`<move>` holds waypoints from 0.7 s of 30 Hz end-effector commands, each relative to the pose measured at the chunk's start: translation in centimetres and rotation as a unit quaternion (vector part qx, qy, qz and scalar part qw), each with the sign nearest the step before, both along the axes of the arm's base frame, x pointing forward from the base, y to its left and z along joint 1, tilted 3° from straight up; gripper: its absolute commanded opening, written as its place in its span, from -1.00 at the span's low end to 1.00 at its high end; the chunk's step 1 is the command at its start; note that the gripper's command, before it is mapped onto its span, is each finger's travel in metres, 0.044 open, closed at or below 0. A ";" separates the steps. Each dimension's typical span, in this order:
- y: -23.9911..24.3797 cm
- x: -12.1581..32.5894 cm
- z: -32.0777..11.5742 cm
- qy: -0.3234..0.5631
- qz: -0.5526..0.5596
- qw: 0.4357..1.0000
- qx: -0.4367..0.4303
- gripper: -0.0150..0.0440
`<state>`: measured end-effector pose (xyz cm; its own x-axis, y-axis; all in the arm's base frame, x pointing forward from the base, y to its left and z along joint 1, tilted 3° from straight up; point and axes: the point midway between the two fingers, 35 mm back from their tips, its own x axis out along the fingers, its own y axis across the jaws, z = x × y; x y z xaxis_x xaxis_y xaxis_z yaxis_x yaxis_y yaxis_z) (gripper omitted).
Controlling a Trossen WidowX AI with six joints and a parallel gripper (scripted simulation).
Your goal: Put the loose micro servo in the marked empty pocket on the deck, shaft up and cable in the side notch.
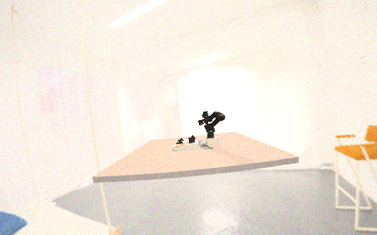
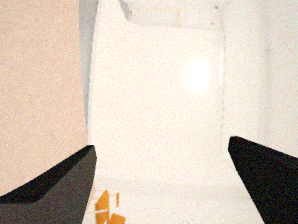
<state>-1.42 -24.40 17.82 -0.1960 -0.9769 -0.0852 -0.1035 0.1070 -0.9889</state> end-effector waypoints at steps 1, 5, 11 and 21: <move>0.0 0.1 0.0 -0.002 0.002 1.000 0.001 0.95; -0.3 1.6 -0.3 -0.023 0.030 0.999 0.021 1.00; -0.6 5.5 -1.1 -0.075 0.098 0.989 0.078 1.00; 0.8 12.5 -2.7 -0.148 0.191 0.950 0.199 1.00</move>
<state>9.40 -24.10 15.33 0.2039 -0.8876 -0.4130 0.0588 0.4322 -0.8999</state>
